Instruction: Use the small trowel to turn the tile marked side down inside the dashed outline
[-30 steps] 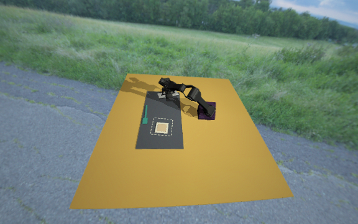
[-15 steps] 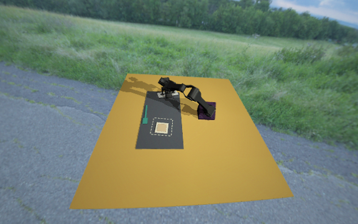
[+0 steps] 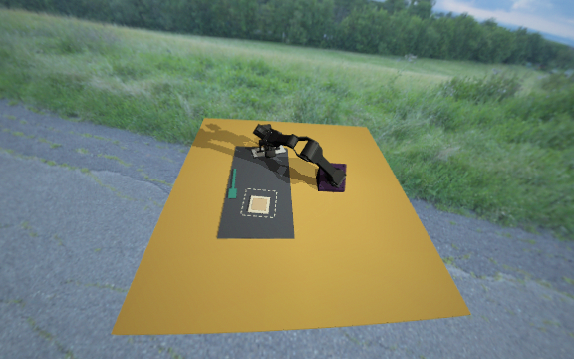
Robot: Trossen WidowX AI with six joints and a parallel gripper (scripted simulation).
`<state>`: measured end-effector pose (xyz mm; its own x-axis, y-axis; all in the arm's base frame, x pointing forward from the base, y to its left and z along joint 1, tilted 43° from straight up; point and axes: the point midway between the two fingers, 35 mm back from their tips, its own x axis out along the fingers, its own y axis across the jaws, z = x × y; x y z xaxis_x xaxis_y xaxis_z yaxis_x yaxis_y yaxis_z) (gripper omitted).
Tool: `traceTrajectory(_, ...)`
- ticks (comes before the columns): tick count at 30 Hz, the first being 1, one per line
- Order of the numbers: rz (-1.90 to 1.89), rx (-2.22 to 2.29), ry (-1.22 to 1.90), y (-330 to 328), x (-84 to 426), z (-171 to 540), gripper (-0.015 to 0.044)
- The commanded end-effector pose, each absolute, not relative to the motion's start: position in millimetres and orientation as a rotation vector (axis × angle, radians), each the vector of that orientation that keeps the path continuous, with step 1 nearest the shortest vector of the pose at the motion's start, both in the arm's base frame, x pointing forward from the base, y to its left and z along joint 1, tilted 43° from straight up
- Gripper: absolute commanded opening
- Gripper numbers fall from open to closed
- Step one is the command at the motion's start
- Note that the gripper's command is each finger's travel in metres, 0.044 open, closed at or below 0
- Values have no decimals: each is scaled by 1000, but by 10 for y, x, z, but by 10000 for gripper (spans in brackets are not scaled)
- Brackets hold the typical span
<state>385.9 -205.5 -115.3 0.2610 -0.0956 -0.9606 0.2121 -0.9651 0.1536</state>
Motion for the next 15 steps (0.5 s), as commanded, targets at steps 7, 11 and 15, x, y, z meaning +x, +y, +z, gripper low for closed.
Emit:
traceTrajectory(7,-1754,2283,85,-2011,3902,-1227,0)
traceTrajectory(11,-1754,2283,86,-1967,3906,-1276,0)
traceTrajectory(15,-1754,2284,87,-1924,3908,-1324,0)
